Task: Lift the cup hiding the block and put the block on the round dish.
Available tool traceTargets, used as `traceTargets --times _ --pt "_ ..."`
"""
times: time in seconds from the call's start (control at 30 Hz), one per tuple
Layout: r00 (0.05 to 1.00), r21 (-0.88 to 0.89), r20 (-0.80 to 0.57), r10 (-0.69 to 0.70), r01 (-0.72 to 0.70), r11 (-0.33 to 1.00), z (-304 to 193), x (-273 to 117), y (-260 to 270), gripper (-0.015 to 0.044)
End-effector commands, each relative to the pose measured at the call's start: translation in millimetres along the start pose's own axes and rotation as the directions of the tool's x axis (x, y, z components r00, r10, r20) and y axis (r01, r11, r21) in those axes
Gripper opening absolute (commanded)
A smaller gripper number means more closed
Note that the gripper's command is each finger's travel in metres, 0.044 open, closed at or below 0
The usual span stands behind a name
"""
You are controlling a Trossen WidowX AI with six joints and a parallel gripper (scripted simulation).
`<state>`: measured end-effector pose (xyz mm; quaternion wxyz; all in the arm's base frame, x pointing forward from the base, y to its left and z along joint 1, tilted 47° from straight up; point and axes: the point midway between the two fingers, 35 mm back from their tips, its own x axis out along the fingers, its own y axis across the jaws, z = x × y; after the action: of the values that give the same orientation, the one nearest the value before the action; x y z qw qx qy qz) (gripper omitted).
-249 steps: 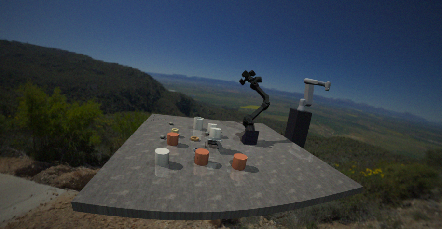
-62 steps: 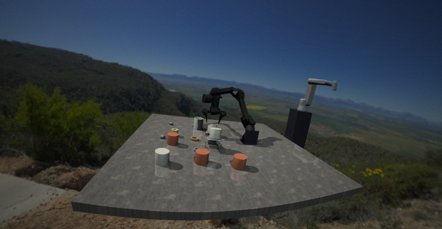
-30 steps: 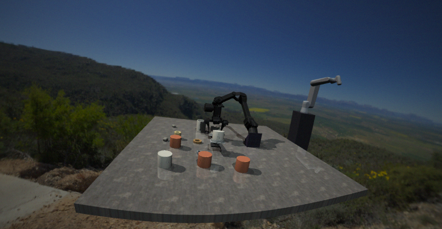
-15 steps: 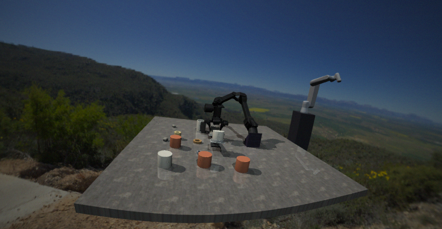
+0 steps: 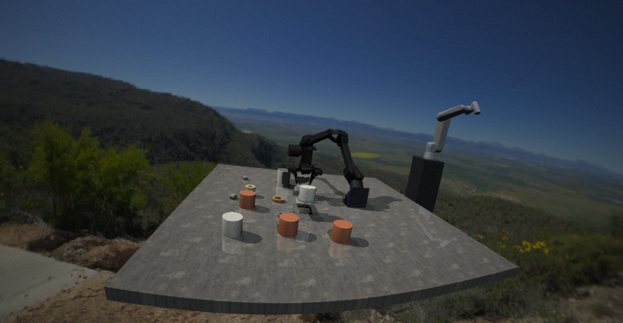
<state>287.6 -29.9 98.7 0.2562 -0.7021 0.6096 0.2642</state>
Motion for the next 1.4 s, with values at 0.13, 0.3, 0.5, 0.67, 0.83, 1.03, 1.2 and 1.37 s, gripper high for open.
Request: traceTargets --times 0.13,0.3,0.5,0.67,0.83,1.03,1.2,1.37 --pt "1.0 -0.002 0.01 -0.017 0.017 1.0 0.9 -13.8 -4.5 0.0" --pt "1.0 -0.007 0.012 -0.022 0.022 1.0 1.2 -20.3 -5.3 0.0" --pt "1.0 -0.014 0.015 -0.027 0.028 1.0 1.5 -28.2 -6.0 0.0" --pt "0.999 -0.02 0.017 -0.032 0.032 0.999 1.8 -34.8 -6.4 0.0" --pt "0.999 -0.026 0.019 -0.036 0.037 0.999 1.9 -41.4 -6.7 0.0" --pt "0.999 -0.033 0.021 -0.041 0.042 0.999 2.1 -49.3 -6.8 0.0" --pt "0.999 -0.038 0.022 -0.046 0.046 0.998 2.1 -56.0 -6.7 0.0" --pt "0.998 -0.044 0.024 -0.05 0.051 0.998 2.1 -62.6 -6.4 0.0"
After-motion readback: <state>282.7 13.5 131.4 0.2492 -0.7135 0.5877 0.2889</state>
